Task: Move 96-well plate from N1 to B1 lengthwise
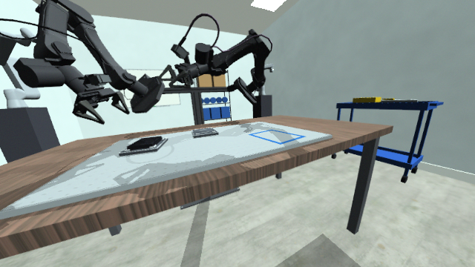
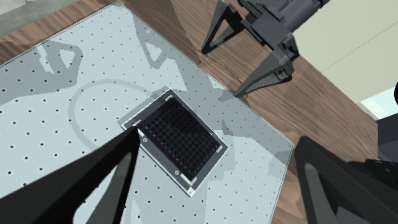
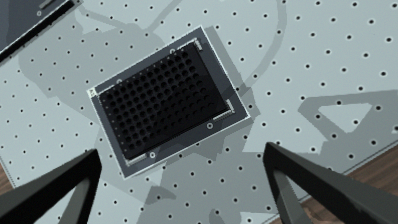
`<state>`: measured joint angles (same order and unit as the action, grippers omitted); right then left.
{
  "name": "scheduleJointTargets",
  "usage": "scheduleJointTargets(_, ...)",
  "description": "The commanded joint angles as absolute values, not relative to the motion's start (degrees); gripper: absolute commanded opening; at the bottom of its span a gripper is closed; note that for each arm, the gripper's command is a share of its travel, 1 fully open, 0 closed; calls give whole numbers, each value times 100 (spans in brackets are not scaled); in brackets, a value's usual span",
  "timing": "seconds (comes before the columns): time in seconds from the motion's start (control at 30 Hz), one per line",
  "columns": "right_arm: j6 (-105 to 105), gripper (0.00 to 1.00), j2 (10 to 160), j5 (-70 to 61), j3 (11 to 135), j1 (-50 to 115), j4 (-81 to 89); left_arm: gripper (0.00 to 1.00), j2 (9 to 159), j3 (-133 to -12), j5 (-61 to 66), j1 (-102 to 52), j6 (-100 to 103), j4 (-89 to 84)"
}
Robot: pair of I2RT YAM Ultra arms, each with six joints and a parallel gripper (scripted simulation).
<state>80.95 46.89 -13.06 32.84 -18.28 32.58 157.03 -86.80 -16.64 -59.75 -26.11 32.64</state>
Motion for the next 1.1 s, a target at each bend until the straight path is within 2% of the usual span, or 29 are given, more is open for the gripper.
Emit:
scheduleJointTargets(0.0,7624,100,4231,-855,2656,-1510,2246,100,15508,-7847,-1790,-6263,-3315,4567)
scheduleJointTargets(0.4,6997,100,3666,353,852,-414,607,100,15305,-5085,-2003,-6835,-4554,7175)
scheduleJointTargets(0.73,6914,100,3812,582,599,-126,433,100,15346,-4363,-1950,-6955,-4815,7854)
scheduleJointTargets(1.07,6949,100,3789,595,660,-152,398,100,15349,-4347,-1945,-6958,-4815,7872)
